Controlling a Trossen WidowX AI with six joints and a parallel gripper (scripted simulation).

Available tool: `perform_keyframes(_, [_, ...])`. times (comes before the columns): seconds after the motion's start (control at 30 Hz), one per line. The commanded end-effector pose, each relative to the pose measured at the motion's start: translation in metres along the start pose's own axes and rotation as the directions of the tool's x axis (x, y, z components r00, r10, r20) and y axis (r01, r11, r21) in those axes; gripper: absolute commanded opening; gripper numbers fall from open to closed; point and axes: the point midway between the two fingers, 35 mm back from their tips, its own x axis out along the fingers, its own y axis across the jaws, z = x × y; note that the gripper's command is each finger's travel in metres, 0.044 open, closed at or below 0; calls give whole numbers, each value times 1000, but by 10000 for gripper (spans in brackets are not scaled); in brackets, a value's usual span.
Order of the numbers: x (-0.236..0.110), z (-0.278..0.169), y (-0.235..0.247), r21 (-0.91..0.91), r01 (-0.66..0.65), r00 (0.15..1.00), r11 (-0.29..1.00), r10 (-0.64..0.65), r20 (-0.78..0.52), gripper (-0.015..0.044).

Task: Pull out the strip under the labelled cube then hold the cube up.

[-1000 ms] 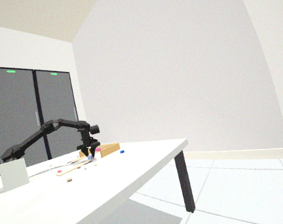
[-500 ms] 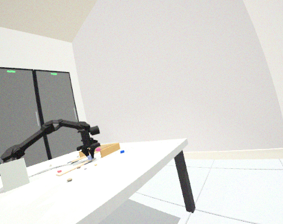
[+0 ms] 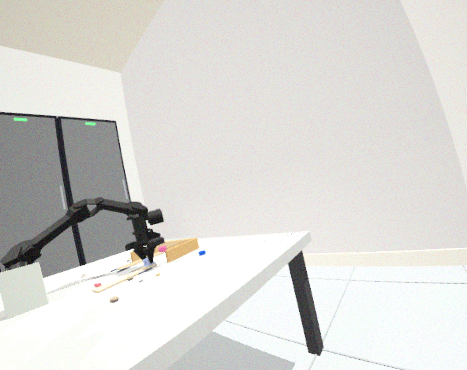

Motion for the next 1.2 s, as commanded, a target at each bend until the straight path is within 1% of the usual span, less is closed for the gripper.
perform_keyframes(0.0, [-10,-10,5,2,1,1000,1000,-1,-2,0])
perform_keyframes(0.43, [-38,-46,28,10,-4,1000,1000,4,-4,0])
perform_keyframes(0.6, [-39,-50,31,11,-4,1000,1000,4,-4,0])
perform_keyframes(1.17, [-39,-97,62,13,-5,1000,1000,5,-6,0])
